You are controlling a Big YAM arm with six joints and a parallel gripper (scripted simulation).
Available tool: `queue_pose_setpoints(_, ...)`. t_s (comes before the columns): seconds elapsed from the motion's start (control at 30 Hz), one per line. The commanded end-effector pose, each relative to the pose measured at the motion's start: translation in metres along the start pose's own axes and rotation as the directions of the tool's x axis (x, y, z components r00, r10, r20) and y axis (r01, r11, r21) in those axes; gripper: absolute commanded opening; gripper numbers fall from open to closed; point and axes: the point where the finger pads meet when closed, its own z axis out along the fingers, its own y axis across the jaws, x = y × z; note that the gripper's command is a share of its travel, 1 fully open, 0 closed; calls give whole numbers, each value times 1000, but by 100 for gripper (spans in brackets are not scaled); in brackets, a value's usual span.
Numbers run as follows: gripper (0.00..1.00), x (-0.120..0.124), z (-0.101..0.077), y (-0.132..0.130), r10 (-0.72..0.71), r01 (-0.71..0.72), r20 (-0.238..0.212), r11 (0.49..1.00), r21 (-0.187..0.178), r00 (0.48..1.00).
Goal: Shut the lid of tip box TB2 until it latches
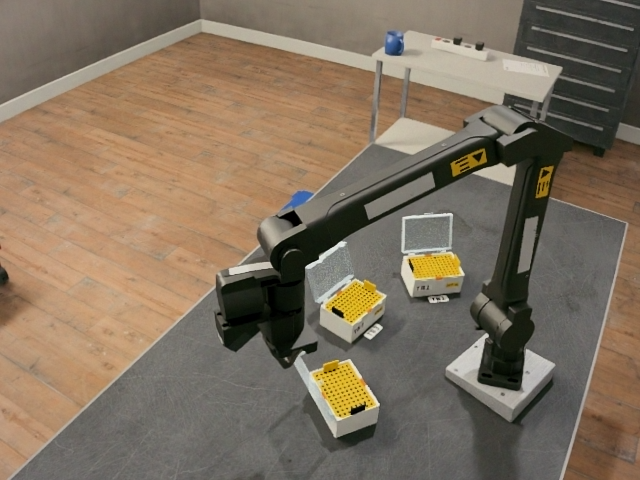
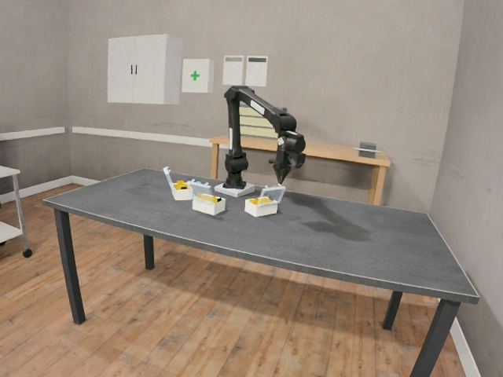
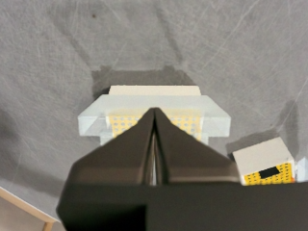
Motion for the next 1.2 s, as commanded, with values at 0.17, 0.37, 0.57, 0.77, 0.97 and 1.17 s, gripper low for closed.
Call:
queue_pose_setpoints(0.17, 0, -30, -34, 2, 4, -5, 97, 1000, 8, 995)
queue_pose_setpoints(0.37, 0, -19, -3, 2, -2, 2, 46, 1000, 6, 999)
queue_pose_setpoints(0.57, 0, -12, 7, 0, -2, 2, 37, 1000, 5, 999)
queue_pose_setpoints(0.77, 0, -12, 22, -4, -1, 1, 27, 1000, 5, 1000)
queue_pose_setpoints(0.97, 0, -12, 26, -6, 4, -4, 41, 1000, 6, 999)
queue_pose_setpoints(1.17, 0, -15, 27, -6, 7, -7, 54, 1000, 7, 999)
